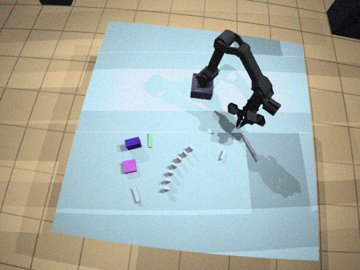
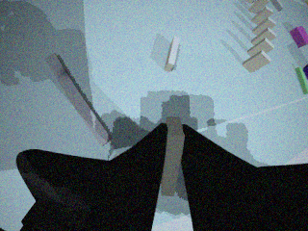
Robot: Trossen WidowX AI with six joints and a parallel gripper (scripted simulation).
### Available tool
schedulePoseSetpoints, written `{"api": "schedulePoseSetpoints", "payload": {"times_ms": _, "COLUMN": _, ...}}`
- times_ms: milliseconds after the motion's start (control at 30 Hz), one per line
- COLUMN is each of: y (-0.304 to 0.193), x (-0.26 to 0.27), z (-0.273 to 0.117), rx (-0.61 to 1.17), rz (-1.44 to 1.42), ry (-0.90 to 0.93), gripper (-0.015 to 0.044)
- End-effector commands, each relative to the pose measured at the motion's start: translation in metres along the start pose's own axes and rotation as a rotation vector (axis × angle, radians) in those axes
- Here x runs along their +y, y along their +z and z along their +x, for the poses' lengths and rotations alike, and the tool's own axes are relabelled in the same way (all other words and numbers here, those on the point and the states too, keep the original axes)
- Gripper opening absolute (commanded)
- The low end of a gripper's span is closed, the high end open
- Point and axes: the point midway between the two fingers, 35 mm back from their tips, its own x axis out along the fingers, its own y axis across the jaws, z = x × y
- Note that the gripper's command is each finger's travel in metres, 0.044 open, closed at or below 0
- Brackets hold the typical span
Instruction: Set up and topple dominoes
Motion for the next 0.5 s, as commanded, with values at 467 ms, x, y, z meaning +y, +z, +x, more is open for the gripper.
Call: {"api": "schedulePoseSetpoints", "payload": {"times_ms": 467, "y": -0.017, "x": 0.009, "z": -0.003, "rx": -0.499, "rz": 0.049, "ry": 0.007, "gripper": 0.0027}}
